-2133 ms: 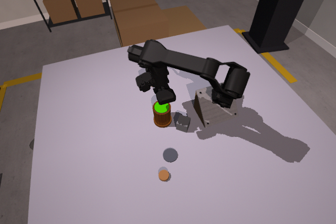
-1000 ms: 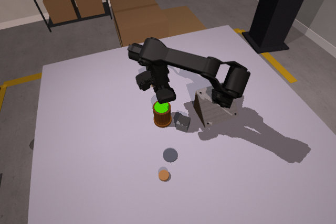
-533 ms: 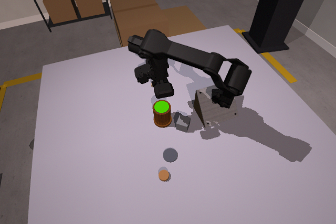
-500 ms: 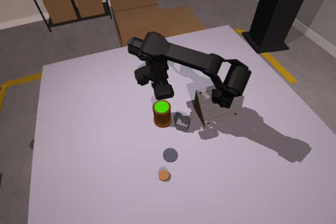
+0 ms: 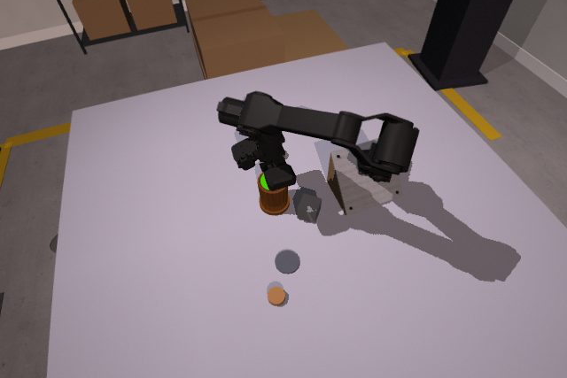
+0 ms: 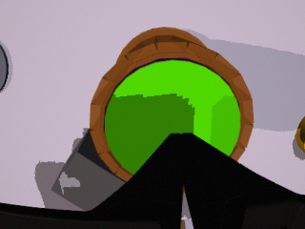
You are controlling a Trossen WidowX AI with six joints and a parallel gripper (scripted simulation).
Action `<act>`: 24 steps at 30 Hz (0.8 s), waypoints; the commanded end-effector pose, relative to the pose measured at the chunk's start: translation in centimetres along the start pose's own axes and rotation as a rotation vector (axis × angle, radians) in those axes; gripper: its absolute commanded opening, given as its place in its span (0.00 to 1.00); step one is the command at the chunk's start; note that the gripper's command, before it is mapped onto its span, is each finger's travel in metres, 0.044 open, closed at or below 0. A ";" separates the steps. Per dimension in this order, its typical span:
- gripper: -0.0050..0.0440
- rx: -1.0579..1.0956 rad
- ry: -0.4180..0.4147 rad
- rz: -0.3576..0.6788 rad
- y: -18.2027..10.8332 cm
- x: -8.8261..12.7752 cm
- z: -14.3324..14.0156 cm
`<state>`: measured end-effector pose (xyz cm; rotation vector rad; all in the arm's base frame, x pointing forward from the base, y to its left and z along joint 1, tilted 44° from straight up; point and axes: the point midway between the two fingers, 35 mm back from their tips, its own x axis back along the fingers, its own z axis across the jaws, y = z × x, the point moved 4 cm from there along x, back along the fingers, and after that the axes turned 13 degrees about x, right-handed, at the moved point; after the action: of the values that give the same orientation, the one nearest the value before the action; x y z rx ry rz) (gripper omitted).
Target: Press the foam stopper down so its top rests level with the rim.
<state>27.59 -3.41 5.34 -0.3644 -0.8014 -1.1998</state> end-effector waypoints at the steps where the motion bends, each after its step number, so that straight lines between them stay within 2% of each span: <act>1: 0.10 -0.003 0.006 0.004 -0.1 -0.8 0.2; 6: 0.10 -0.003 0.006 0.004 -0.1 -1.5 0.2; 24: 0.10 -0.003 0.007 0.005 -0.1 -1.6 0.2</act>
<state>27.20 -2.33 4.35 -0.3634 -0.7966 -1.1953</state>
